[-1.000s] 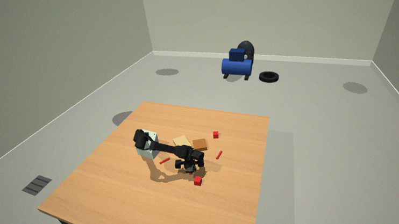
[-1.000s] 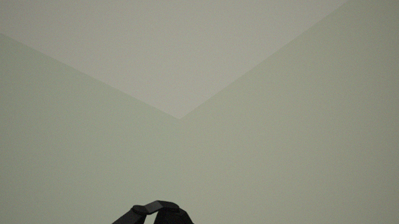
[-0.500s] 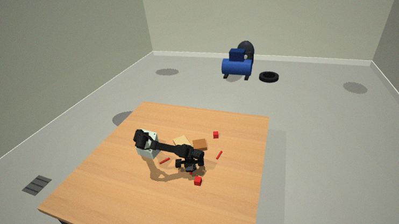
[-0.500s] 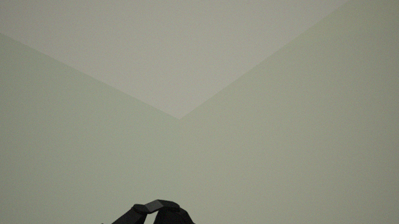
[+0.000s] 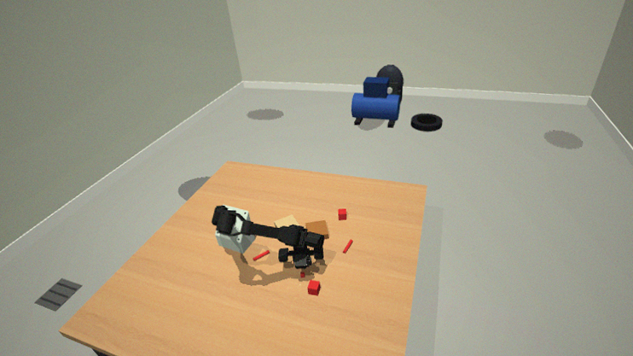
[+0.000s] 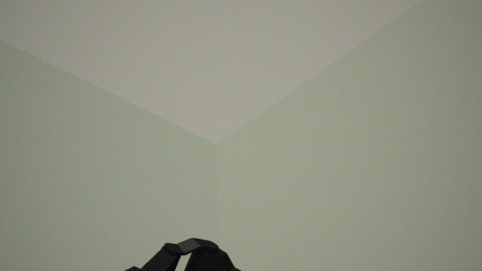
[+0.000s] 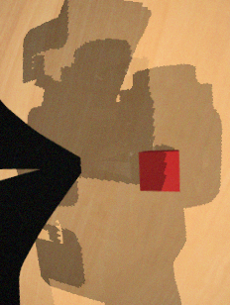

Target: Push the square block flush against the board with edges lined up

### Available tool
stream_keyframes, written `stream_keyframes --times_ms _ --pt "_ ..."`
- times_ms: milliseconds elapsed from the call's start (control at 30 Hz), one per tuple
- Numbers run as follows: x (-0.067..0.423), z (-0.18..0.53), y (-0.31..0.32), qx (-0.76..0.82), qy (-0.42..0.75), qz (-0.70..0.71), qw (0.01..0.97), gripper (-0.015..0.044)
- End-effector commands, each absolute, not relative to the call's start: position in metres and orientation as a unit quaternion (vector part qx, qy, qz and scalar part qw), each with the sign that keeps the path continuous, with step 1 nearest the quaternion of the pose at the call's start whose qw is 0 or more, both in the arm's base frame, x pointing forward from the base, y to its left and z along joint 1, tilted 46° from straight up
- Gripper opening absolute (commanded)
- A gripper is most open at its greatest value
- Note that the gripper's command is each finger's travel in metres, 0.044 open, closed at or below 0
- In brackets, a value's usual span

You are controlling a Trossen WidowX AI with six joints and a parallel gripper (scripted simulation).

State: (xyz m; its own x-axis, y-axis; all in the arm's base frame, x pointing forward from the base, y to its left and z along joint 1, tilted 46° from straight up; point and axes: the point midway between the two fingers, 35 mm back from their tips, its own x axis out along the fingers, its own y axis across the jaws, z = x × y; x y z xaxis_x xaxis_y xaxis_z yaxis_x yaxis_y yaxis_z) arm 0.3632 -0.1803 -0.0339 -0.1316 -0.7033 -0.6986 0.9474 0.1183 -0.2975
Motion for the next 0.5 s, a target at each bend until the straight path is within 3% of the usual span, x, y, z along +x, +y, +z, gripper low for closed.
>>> stream_keyframes --times_ms 0,467 --pt "0.36 -0.039 -0.176 0.156 0.386 -0.647 0.639 0.0" --pt "0.368 -0.003 -0.135 0.157 0.386 -0.646 0.639 0.0"
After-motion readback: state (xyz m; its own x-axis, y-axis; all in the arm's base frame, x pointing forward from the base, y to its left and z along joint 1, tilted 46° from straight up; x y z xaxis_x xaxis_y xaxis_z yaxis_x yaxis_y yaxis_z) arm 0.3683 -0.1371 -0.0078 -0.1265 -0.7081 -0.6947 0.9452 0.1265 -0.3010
